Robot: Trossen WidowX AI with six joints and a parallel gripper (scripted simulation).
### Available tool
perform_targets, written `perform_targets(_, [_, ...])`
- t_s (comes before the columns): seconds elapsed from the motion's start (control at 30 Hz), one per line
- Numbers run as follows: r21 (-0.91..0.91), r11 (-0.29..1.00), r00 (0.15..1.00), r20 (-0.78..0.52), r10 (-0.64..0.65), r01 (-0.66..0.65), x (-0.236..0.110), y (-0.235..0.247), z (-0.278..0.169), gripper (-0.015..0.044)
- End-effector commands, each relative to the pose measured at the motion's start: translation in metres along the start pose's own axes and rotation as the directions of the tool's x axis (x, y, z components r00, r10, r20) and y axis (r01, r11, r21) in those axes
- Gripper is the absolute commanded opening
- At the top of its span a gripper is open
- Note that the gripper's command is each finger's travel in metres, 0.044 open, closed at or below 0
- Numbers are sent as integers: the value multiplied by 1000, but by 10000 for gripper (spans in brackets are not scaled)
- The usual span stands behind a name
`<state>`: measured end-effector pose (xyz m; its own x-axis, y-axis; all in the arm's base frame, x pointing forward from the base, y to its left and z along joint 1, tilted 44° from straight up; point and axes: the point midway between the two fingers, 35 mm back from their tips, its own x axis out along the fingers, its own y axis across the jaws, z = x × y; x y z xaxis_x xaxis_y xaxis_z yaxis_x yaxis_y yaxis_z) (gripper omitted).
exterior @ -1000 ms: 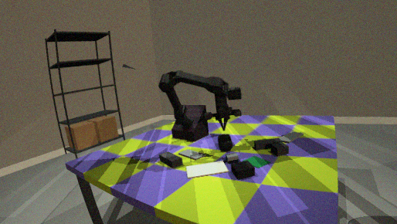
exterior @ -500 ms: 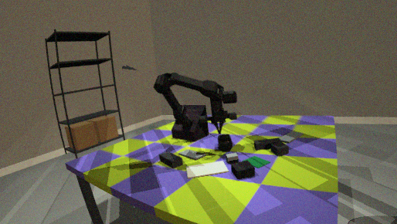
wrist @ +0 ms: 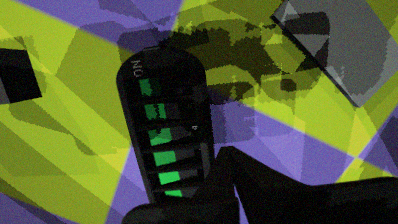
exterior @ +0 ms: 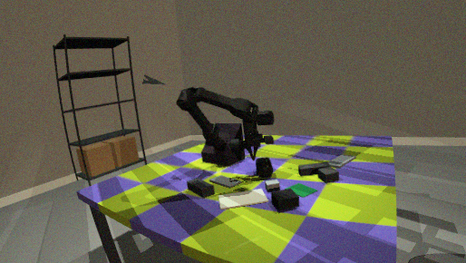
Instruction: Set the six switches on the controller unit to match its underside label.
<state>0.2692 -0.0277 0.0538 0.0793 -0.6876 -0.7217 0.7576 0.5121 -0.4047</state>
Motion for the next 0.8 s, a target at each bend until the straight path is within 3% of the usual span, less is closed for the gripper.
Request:
perform_targets(0.0, [-7,1000,1000,4,-4,4,1,-1,0,0])
perform_targets(0.07, [0,1000,1000,0,0,0,0,0,0,0])
perform_targets(0.27, [-2,1000,1000,-2,0,0,-48,0,-1,157])
perform_targets(0.47, [-1,1000,1000,-2,0,0,-50,0,-1,315])
perform_targets(0.77, [-1,1000,1000,-2,0,0,-50,0,-1,79])
